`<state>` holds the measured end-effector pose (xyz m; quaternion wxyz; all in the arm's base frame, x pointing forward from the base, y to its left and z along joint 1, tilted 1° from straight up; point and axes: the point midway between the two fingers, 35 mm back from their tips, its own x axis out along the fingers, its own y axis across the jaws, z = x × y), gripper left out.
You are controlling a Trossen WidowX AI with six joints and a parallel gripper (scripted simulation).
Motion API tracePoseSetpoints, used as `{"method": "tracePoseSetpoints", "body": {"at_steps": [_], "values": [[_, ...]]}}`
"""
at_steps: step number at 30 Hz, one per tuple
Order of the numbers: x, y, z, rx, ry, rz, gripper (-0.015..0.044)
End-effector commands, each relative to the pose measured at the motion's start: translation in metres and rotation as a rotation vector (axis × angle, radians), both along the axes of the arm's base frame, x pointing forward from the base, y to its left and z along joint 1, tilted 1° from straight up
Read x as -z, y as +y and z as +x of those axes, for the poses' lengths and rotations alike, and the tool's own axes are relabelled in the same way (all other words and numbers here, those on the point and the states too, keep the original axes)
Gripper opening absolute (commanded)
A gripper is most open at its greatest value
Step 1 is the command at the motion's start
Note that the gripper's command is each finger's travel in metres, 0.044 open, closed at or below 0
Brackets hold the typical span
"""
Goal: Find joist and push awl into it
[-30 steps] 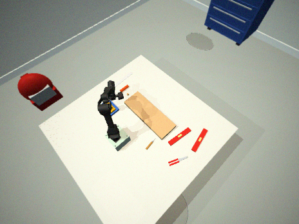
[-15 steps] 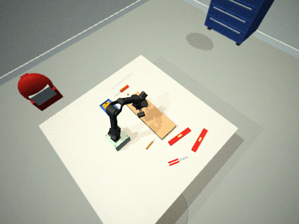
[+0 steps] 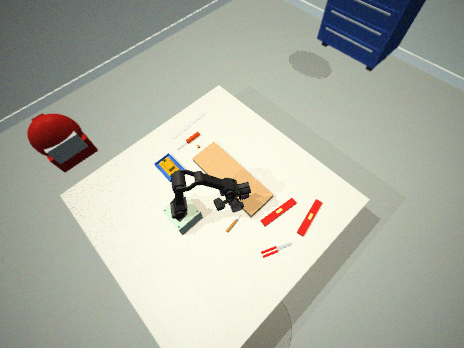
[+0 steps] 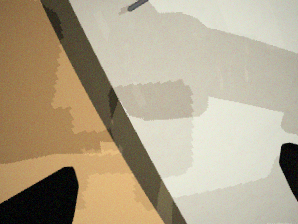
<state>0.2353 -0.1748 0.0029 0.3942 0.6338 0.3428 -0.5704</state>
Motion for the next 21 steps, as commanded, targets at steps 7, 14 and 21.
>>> {"method": "tracePoseSetpoints", "body": {"at_steps": [7,14,21], "values": [[0.008,-0.068,-0.108,1.027,-0.01,0.086,0.044],[0.009,-0.071,-0.117,1.101,-0.012,0.092,0.044],[0.009,-0.068,-0.119,1.101,-0.011,0.092,0.044]]}}
